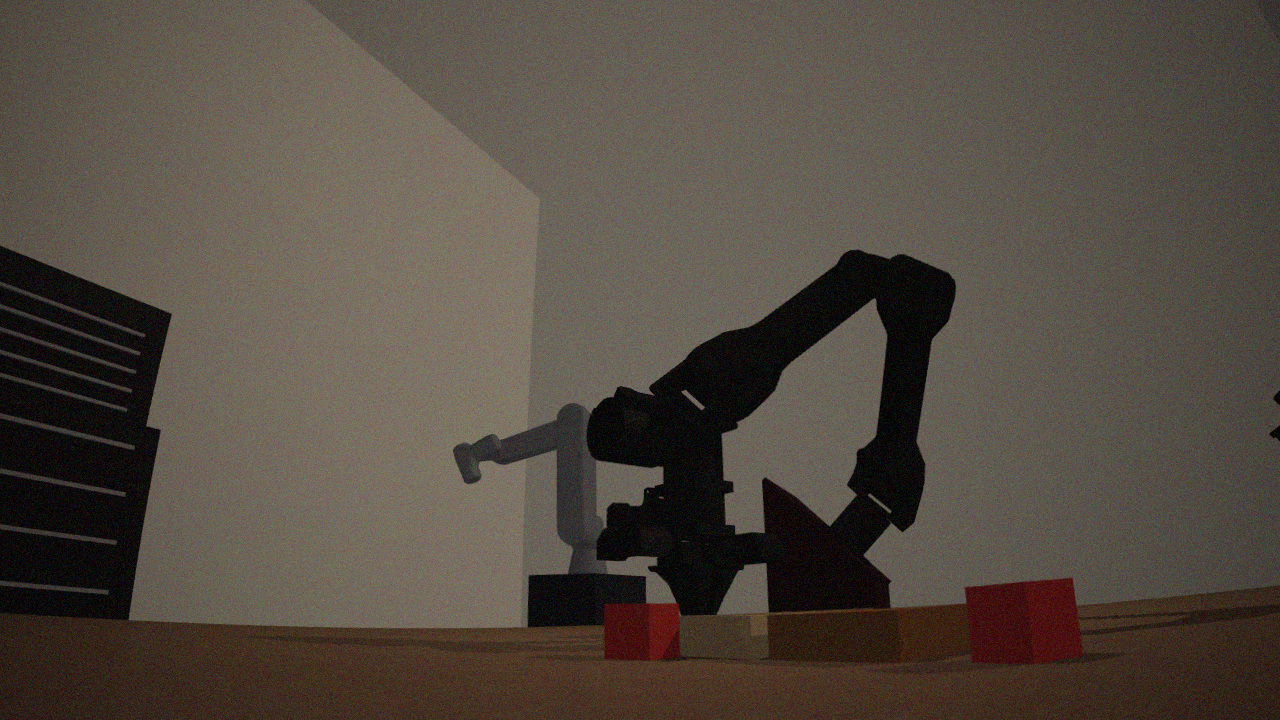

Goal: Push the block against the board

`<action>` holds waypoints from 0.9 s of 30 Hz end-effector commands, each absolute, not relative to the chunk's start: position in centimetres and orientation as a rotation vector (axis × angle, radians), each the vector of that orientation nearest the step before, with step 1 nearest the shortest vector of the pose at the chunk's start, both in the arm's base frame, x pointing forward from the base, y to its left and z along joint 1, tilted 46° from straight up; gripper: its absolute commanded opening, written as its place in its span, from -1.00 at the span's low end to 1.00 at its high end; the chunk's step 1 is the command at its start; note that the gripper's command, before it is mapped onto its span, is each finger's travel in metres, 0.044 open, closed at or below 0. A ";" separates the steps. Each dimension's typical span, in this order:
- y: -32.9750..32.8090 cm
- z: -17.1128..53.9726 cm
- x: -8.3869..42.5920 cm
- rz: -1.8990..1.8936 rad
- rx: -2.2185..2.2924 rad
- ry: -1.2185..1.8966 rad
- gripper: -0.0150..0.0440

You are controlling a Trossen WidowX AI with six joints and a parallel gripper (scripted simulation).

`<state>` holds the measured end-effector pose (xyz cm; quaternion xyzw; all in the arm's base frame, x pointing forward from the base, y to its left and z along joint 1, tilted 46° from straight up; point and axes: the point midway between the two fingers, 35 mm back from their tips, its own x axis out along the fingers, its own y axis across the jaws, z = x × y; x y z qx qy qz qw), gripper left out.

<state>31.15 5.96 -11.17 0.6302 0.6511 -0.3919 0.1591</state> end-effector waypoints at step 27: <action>0.7 -8.5 31.7 -0.981 1.730 1.883 -0.49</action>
